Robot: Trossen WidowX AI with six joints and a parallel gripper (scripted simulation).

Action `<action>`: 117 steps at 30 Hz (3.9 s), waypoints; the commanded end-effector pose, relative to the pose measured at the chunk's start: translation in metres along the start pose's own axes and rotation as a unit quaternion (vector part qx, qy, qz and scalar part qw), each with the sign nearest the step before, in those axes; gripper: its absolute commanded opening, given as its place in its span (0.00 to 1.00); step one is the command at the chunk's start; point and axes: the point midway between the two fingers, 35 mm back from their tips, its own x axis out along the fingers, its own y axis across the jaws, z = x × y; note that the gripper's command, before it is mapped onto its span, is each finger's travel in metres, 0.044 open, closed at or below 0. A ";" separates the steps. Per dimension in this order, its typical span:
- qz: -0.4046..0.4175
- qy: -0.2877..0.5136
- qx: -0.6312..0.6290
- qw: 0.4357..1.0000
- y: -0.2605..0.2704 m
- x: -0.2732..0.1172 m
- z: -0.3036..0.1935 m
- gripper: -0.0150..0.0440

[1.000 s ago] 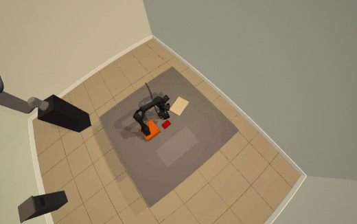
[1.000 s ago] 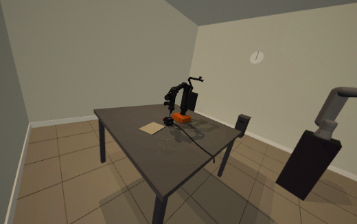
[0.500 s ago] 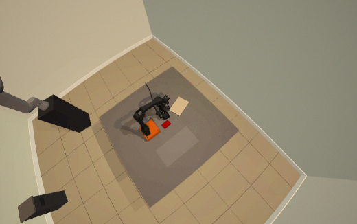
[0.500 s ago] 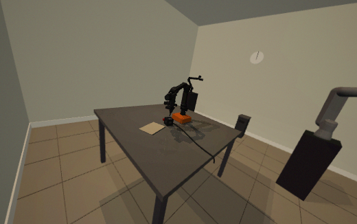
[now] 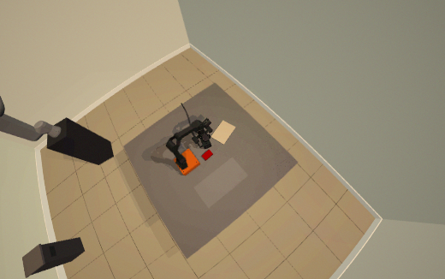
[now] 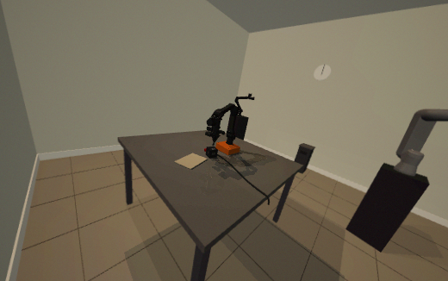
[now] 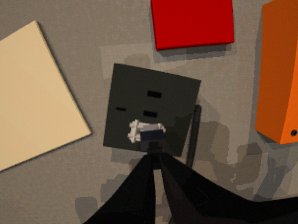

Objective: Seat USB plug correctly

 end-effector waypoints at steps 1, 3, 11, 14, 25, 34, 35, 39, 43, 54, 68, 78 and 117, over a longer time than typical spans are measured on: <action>0.000 0.000 0.049 0.999 0.000 0.000 0.000 0.25; 0.000 0.000 0.075 0.997 0.000 0.000 0.000 0.25; 0.000 0.000 0.147 0.989 0.000 0.000 0.000 0.25; 0.000 0.000 0.147 0.989 0.000 0.000 0.000 0.25; 0.001 0.001 0.144 0.990 0.000 0.000 0.000 0.25; 0.001 0.005 0.144 0.990 0.000 0.001 -0.001 0.25; 0.001 0.005 0.144 0.990 0.000 0.002 -0.001 0.25; 0.002 0.007 0.144 0.990 0.001 0.002 -0.001 0.25; 0.002 0.008 0.144 0.990 0.001 0.002 -0.001 0.25; 0.003 0.013 0.144 0.990 0.001 0.004 -0.002 0.25; 0.004 0.018 0.143 0.989 0.001 0.005 -0.003 0.25; 0.005 0.022 0.143 0.989 0.002 0.007 -0.003 0.25; 0.008 0.038 0.142 0.989 0.003 0.011 -0.006 0.25</action>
